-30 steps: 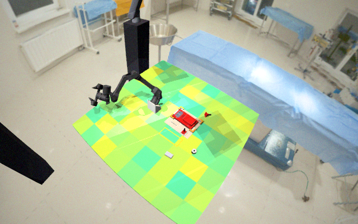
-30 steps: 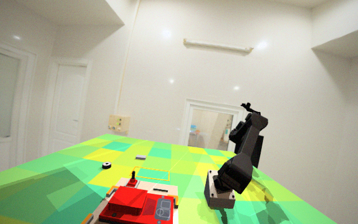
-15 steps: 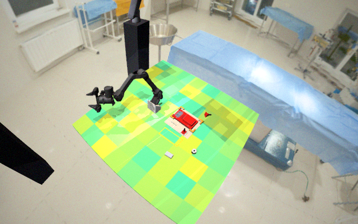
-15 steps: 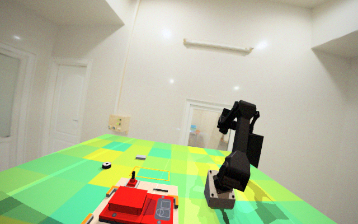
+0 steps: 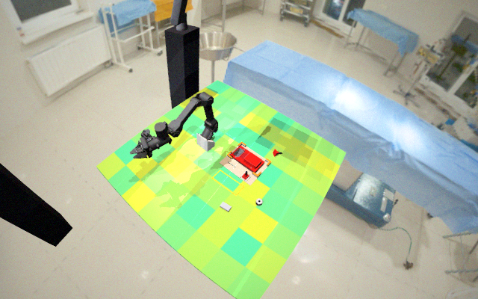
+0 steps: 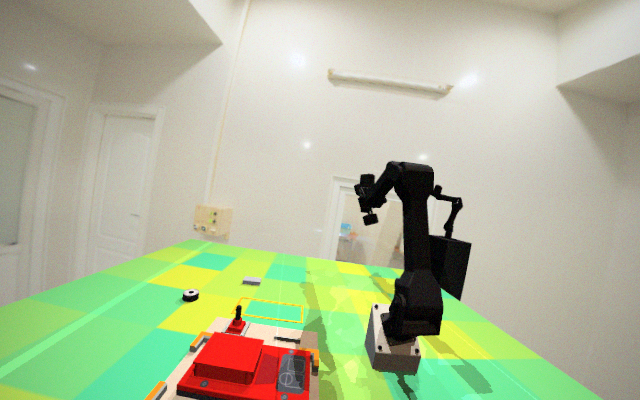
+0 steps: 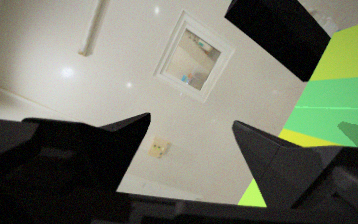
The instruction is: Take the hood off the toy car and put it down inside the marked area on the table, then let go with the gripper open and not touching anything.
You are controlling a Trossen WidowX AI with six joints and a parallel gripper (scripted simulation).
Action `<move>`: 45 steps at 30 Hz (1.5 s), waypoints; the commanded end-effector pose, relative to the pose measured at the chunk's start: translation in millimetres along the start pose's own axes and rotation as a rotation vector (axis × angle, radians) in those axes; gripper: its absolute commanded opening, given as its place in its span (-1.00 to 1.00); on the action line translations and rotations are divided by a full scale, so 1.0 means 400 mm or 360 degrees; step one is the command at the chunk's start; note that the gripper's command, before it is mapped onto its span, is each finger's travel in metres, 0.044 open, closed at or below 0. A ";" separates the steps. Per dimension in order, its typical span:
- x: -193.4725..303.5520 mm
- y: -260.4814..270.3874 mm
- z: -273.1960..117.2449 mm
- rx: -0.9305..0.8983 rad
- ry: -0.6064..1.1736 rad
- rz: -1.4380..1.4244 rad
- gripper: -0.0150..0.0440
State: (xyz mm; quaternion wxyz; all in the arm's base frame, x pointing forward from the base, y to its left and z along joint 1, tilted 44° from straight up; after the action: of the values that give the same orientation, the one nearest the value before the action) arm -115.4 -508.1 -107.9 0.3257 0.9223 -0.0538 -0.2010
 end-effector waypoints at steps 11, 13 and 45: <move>0.390 0.034 -0.289 0.0010 0.0710 -0.1166 1.00; 0.437 0.025 -0.339 0.0000 0.0818 -0.1322 1.00; 0.620 -0.383 -1.321 -0.0466 0.2844 -0.3339 1.00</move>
State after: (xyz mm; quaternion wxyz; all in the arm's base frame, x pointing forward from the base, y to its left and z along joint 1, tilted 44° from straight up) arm 318.7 -175.1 67.1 0.0503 0.3662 0.8909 0.2638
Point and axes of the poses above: the point midway between the two fingers, 35 mm back from their tips, its own z axis out along the fingers, its own y axis across the jaws, x = y × z, the point moved 2 cm from there along -z, back along the fingers, and after that the axes turned 11 degrees about z, right-handed, at the moved point
